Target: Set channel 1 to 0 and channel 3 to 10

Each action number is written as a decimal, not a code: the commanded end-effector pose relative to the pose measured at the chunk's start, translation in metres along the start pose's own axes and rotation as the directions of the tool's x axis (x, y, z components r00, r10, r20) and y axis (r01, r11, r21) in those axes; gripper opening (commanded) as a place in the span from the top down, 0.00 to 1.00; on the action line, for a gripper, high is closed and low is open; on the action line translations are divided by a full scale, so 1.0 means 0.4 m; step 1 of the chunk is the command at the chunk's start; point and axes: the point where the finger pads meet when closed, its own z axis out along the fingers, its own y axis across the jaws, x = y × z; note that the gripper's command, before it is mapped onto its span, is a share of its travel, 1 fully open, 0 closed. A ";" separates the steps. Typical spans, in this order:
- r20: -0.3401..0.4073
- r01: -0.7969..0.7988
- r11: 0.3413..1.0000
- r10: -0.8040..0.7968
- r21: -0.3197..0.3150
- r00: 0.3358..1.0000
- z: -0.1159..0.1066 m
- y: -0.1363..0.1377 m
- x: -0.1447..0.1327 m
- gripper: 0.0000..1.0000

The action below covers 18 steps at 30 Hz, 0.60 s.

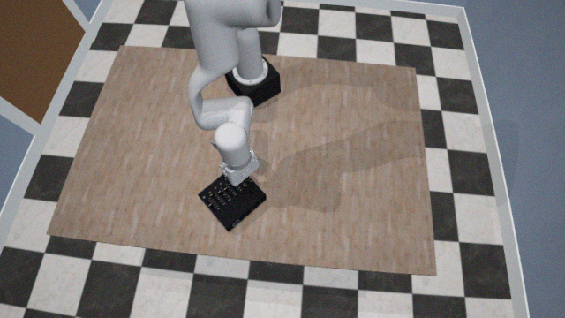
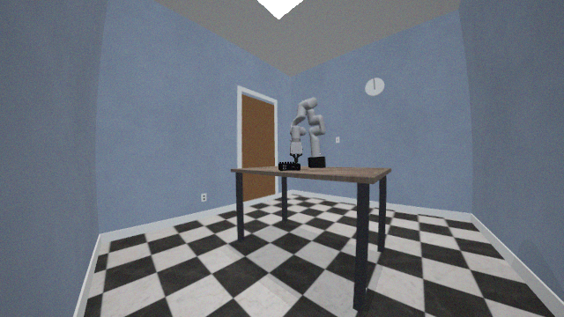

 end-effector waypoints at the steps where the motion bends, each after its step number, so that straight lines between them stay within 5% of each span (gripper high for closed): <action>1: 0.003 0.000 1.000 0.000 0.002 1.000 -0.002 -0.002 -0.006 1.00; 18: 0.003 0.000 1.000 0.000 0.002 1.000 -0.044 -0.002 -0.007 1.00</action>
